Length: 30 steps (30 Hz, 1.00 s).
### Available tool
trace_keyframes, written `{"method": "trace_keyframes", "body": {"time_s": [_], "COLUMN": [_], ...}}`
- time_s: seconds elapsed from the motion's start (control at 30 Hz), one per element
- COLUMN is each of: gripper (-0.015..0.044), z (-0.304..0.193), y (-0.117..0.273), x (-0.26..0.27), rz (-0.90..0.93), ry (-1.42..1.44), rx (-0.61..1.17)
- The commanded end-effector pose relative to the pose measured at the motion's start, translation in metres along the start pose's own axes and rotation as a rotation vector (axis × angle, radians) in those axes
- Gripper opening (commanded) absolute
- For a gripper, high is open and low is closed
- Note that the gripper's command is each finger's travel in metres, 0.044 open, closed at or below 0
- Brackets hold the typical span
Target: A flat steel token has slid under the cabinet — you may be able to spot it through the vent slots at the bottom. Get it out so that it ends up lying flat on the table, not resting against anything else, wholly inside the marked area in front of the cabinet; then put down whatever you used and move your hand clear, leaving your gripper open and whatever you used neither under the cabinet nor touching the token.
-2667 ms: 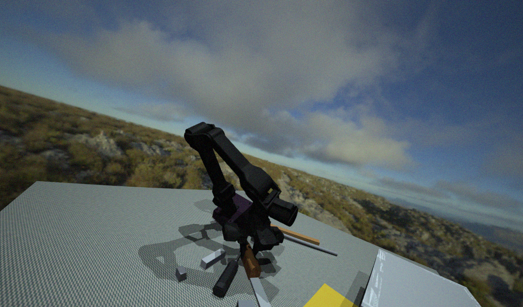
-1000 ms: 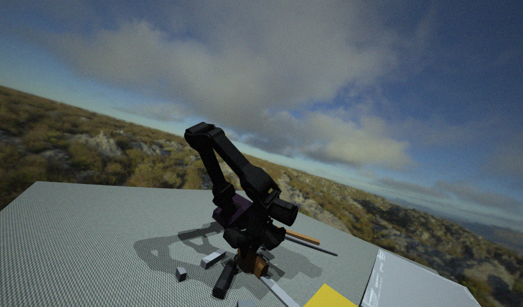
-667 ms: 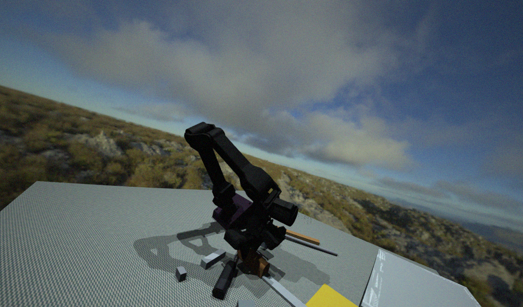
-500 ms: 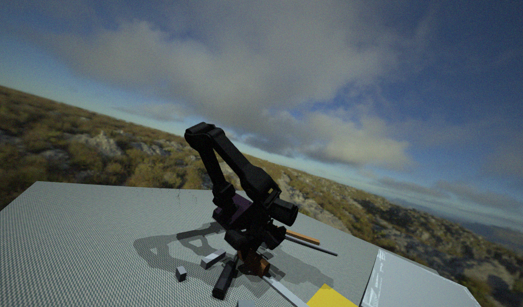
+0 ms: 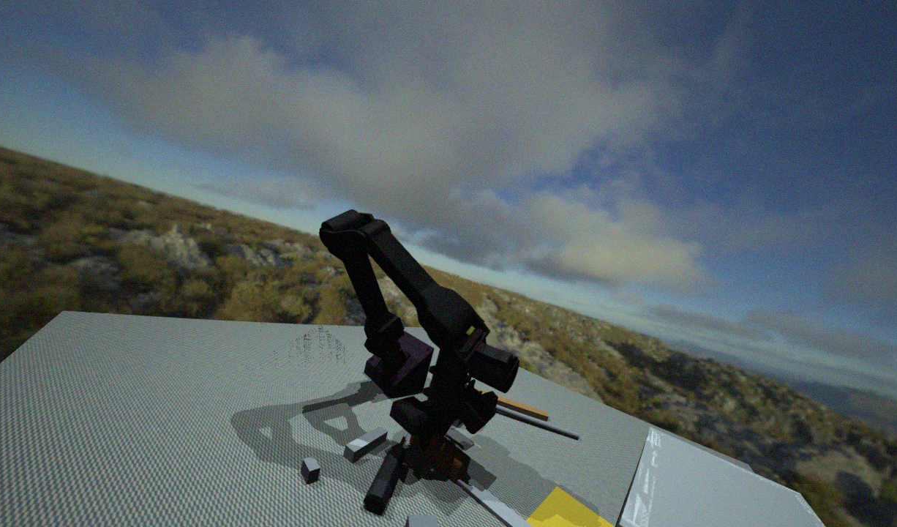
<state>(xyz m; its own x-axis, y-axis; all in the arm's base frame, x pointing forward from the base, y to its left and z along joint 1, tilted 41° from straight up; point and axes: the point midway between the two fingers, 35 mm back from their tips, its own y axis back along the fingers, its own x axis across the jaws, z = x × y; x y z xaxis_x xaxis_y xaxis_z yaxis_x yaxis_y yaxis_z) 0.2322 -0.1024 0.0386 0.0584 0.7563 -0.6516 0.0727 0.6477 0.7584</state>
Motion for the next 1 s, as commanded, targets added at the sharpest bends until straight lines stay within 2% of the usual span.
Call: {"method": "trace_keyframes", "body": {"time_s": [0.0, 0.2, 0.37, 0.47, 0.97], "gripper": [0.0052, 0.02, 0.02, 0.027, 0.027], "z": [0.0015, 0.0006, 0.0008, 0.0008, -0.0016], "y": [0.0002, -0.0001, -0.0001, -0.0001, -0.0041], "x": [-0.0002, 0.0001, 0.0001, 0.0001, 0.0002], "rz": [0.0, 0.0, 0.0, 0.0, -0.001], "ry": [0.0, 0.0, 0.0, 0.0, -0.002], "rx": [-0.001, 0.0, 0.0, 0.0, -0.003]}}
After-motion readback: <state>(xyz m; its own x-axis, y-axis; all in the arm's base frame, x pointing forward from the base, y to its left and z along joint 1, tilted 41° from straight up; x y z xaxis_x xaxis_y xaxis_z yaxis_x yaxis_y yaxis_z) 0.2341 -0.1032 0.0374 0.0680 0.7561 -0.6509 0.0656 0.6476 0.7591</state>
